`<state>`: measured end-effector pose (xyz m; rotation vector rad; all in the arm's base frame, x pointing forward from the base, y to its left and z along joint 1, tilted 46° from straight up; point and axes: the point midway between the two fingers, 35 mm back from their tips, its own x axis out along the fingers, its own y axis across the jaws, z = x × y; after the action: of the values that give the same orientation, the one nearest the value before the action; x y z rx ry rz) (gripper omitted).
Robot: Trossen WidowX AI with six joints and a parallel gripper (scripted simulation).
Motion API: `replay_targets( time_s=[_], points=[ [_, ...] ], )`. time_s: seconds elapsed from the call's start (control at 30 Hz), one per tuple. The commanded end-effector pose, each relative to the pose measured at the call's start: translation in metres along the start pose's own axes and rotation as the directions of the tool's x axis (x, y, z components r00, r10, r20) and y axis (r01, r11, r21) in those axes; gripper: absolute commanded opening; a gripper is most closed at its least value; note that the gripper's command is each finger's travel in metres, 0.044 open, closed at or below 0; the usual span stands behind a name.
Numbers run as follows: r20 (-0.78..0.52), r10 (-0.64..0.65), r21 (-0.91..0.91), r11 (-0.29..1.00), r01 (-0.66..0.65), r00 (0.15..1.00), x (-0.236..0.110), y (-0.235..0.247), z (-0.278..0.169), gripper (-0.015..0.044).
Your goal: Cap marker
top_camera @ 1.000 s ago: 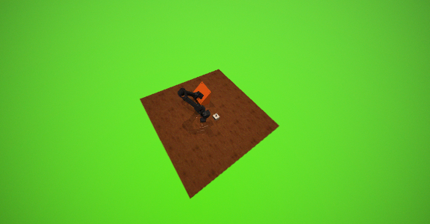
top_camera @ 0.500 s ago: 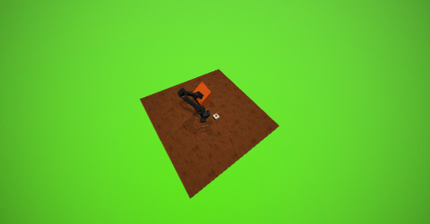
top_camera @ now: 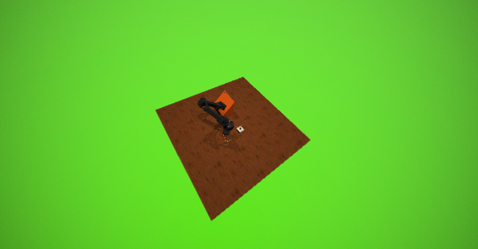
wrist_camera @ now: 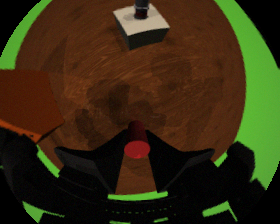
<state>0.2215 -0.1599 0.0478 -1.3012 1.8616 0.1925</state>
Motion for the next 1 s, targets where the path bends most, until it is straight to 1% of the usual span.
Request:
replay_targets(
  time_s=[0.0, 0.37, 0.5, 0.97],
  points=[
    [0.005, -0.01, 0.014, 1.0, 0.01, 1.0, -0.012, -0.003, -0.001, 0.0],
    [0.003, -0.011, 0.014, 1.0, 0.011, 1.0, -0.038, -0.002, -0.003, 0.0],
    [0.003, -0.011, 0.013, 1.0, 0.011, 1.0, -0.042, -0.002, -0.003, 0.0],
    [0.022, -0.006, 0.009, 1.0, 0.006, 1.0, -0.054, -0.01, 0.036, 0.0]
  ],
)
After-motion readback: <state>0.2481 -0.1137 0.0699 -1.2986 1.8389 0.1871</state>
